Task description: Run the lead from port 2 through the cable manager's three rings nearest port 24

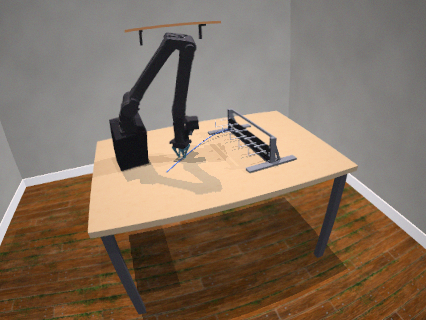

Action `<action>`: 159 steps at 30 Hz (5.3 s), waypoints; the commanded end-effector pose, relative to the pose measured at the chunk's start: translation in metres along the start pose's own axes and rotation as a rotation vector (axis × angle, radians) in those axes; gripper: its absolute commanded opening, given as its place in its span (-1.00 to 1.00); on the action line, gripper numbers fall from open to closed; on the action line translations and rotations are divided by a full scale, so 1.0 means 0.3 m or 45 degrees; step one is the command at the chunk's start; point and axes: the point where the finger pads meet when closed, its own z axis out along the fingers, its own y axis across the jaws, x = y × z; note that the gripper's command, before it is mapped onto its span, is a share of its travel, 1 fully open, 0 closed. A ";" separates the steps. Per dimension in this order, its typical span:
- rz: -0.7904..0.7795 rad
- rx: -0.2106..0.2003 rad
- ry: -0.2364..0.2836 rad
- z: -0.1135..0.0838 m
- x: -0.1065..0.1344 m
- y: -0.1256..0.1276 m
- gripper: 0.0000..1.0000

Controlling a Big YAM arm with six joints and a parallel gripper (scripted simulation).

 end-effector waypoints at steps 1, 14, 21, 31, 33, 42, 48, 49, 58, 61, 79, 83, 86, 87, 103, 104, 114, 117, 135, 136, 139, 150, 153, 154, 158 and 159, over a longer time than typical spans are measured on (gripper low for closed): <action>0.013 0.000 -0.007 0.006 0.003 -0.013 -0.35; 0.010 0.002 -0.008 0.018 0.004 -0.012 -0.35; 0.009 -0.003 -0.005 0.024 0.005 -0.008 -0.35; 0.012 0.001 -0.008 0.021 0.004 -0.013 -0.35; 0.012 0.001 -0.008 0.021 0.004 -0.013 -0.35; 0.012 0.001 -0.007 0.021 0.004 -0.013 -0.35; 0.012 0.001 -0.007 0.021 0.004 -0.013 -0.35; 0.012 0.001 -0.007 0.021 0.004 -0.013 -0.35; 0.012 0.001 -0.007 0.021 0.004 -0.013 -0.35; 0.012 0.001 -0.007 0.021 0.004 -0.013 -0.35; 0.012 0.001 -0.007 0.021 0.004 -0.013 -1.00; 0.012 0.001 -0.007 0.021 0.004 -0.013 -1.00; 0.012 0.001 -0.007 0.021 0.004 -0.013 -1.00; 0.012 0.001 -0.007 0.021 0.004 -0.013 -1.00; 0.012 0.001 -0.007 0.021 0.004 -0.013 -1.00; 0.012 0.001 -0.007 0.021 0.004 -0.013 -1.00; 0.012 0.001 -0.007 0.021 0.004 -0.013 -1.00; 0.012 0.001 -0.007 0.021 0.004 -0.013 -1.00; 0.013 0.001 -0.008 0.020 0.004 -0.013 -1.00; 0.013 0.001 -0.008 0.020 0.004 -0.013 -1.00; 0.015 0.002 -0.009 0.014 0.003 -0.016 -1.00; 0.005 0.001 -0.011 -0.025 -0.003 0.002 -1.00; 0.001 0.005 -0.014 -0.029 -0.009 -0.001 -1.00; -0.004 -0.006 -0.005 -0.015 -0.011 0.006 -1.00; 0.001 0.006 -0.014 -0.046 -0.009 -0.001 -1.00; 0.001 0.005 -0.013 -0.049 -0.008 -0.001 -1.00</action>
